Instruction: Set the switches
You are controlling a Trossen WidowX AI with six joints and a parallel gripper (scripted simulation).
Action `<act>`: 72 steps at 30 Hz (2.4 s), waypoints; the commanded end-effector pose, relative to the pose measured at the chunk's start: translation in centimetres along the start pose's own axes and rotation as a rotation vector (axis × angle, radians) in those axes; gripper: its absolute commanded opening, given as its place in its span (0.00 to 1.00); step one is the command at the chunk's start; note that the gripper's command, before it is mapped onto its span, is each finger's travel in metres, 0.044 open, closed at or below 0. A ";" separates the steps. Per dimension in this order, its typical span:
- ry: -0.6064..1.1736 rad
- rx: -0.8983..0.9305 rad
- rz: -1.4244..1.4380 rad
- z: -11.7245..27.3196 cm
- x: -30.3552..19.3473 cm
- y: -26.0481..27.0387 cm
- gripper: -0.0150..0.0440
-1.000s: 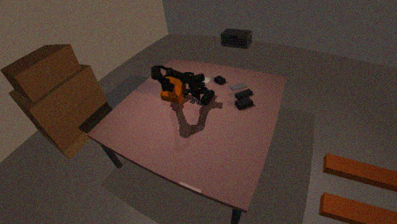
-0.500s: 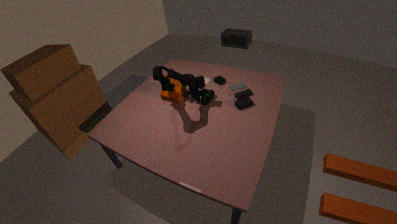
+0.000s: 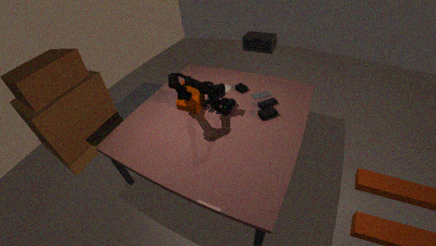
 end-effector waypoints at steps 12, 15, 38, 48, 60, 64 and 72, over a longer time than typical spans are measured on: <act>0.002 -0.005 0.002 -0.2 0.1 -0.7 0.25; 0.002 -0.005 0.002 -0.2 0.1 -0.8 0.25; 0.002 -0.006 0.001 -0.9 0.5 -3.3 0.25; 0.002 -0.006 0.001 -1.3 0.7 -4.6 0.25; 0.003 -0.007 0.000 -1.7 0.8 -6.1 0.25; 0.003 -0.007 0.000 -1.8 0.8 -6.3 0.25; 0.006 -0.001 0.001 -1.0 0.8 -5.5 0.25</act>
Point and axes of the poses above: the point midway between the two fingers, 35 mm back from their tips, its own z axis back along the fingers, its own y axis across the jaws, x = y × z, the point moved 3 cm from there along z, back along the fingers, and after that the axes turned 8 degrees about -z, right-handed, at the moved point
